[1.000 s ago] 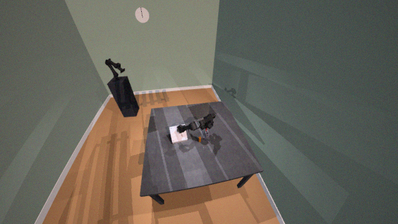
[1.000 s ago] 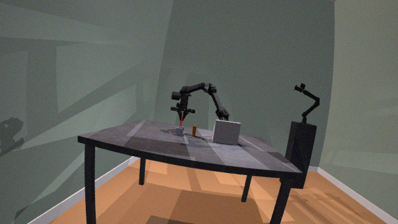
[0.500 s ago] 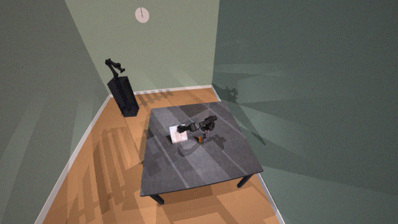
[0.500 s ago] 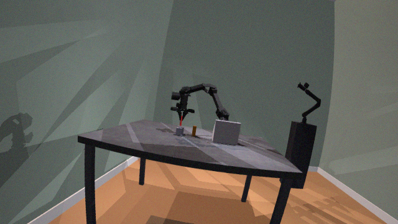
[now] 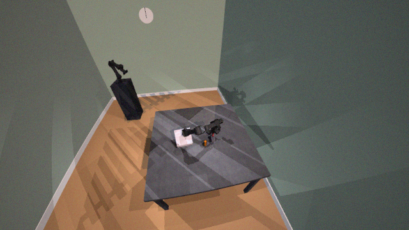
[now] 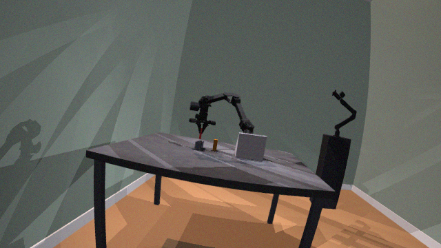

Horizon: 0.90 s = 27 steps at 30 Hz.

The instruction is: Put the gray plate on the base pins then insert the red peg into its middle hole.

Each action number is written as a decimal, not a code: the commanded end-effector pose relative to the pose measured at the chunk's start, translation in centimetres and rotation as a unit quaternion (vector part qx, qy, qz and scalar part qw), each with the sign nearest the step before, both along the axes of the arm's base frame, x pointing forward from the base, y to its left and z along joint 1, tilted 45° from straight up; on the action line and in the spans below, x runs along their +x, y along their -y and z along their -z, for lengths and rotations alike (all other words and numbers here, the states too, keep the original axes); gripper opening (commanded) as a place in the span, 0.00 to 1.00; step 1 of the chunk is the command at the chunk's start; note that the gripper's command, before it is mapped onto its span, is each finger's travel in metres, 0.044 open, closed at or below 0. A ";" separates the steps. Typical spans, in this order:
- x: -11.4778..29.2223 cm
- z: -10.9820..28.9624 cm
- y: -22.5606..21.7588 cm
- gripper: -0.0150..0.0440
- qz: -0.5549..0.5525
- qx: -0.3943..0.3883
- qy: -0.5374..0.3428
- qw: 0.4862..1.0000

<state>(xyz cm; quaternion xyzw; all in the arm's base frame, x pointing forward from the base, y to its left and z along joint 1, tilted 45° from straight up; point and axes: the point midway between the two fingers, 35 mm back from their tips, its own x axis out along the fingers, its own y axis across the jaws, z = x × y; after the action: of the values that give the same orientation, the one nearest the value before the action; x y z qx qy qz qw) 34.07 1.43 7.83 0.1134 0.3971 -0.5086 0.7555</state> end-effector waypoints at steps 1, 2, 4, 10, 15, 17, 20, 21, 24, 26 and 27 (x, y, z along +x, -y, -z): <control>0.0 0.0 0.0 0.25 0.000 0.000 0.000 1.000; 0.0 0.0 0.0 0.25 0.000 0.000 0.000 1.000; 0.0 0.0 0.1 0.25 0.000 0.000 0.000 1.000; 0.1 0.5 0.6 0.25 0.000 -0.001 -0.001 1.000; 0.2 1.1 1.3 0.25 -0.001 -0.002 -0.001 1.000; 0.2 1.2 1.4 0.25 -0.001 -0.003 -0.002 1.000; 0.3 1.1 1.4 0.25 -0.001 -0.002 -0.001 1.000; 0.3 1.1 1.3 0.25 -0.001 -0.001 0.000 1.000; 0.3 1.0 1.1 0.25 -0.001 0.000 0.001 1.000; 0.3 1.0 1.1 0.25 -0.001 0.000 0.001 1.000; 0.3 1.0 1.1 0.25 -0.001 0.000 0.001 1.000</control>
<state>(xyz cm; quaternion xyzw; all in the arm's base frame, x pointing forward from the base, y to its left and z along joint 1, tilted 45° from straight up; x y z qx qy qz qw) 34.36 0.27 6.77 0.1133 0.3970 -0.5076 0.7563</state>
